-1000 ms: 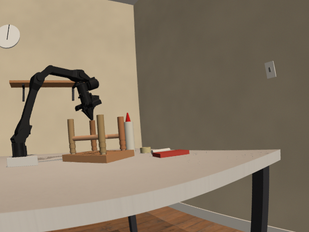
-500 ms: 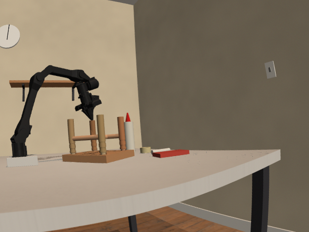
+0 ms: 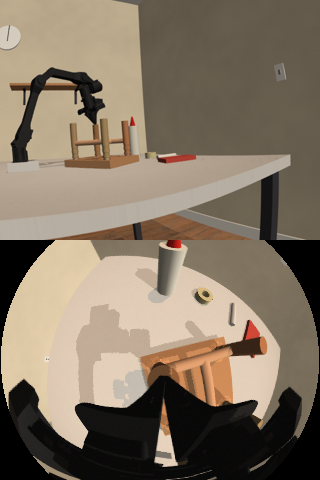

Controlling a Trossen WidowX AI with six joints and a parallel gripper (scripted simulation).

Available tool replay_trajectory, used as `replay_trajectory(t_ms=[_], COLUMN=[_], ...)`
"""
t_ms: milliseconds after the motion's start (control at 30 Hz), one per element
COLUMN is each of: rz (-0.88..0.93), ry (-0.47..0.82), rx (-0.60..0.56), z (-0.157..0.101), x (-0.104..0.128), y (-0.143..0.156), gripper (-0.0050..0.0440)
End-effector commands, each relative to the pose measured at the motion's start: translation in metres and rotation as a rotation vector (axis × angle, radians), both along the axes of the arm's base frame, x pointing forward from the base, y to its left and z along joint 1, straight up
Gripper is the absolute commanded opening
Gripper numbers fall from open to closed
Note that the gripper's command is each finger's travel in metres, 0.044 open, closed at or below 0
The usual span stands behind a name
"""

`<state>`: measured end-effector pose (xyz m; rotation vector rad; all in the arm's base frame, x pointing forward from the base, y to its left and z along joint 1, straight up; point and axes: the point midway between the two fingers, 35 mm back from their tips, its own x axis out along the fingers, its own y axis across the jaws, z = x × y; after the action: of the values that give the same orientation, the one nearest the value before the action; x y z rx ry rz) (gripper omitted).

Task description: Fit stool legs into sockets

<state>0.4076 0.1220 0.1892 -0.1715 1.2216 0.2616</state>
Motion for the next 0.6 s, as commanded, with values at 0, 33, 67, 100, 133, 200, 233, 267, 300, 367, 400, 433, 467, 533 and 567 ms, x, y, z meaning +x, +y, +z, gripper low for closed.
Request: replay_trajectory(t_ms=[0, 33, 67, 100, 133, 200, 233, 267, 300, 367, 400, 433, 467, 533, 567], rz=[-0.004, -0.004, -0.004, -0.004, -0.004, -0.004, -0.004, -0.004, -0.004, -0.004, -0.004, -0.004, -0.004, -0.004, -0.004], ry=[0.079, 0.078, 0.076, 0.074, 0.072, 0.069, 0.067, 0.065, 0.063, 0.059, 0.057, 0.055, 0.053, 0.053, 0.051], rx=[-0.029, -0.029, -0.028, -0.028, -0.027, -0.026, -0.025, -0.024, -0.024, -0.023, -0.022, -0.021, -0.021, -0.021, -0.020], z=[-0.030, -0.029, -0.028, -0.027, -0.025, -0.022, -0.020, -0.018, -0.017, -0.013, -0.012, -0.010, -0.008, -0.008, -0.007], x=[-0.003, -0.003, -0.002, -0.002, -0.002, -0.002, -0.002, -0.001, -0.001, -0.001, -0.001, -0.001, -0.001, -0.001, -0.001], y=[-0.003, -0.002, -0.002, -0.002, -0.002, -0.002, -0.002, -0.002, -0.002, -0.002, -0.002, -0.002, -0.002, -0.002, -0.002], gripper=[0.0000, 0.0000, 0.0000, 0.0000, 0.0000, 0.0000, 0.0000, 0.0000, 0.0000, 0.0000, 0.0000, 0.0000, 0.0000, 0.0000, 0.0000])
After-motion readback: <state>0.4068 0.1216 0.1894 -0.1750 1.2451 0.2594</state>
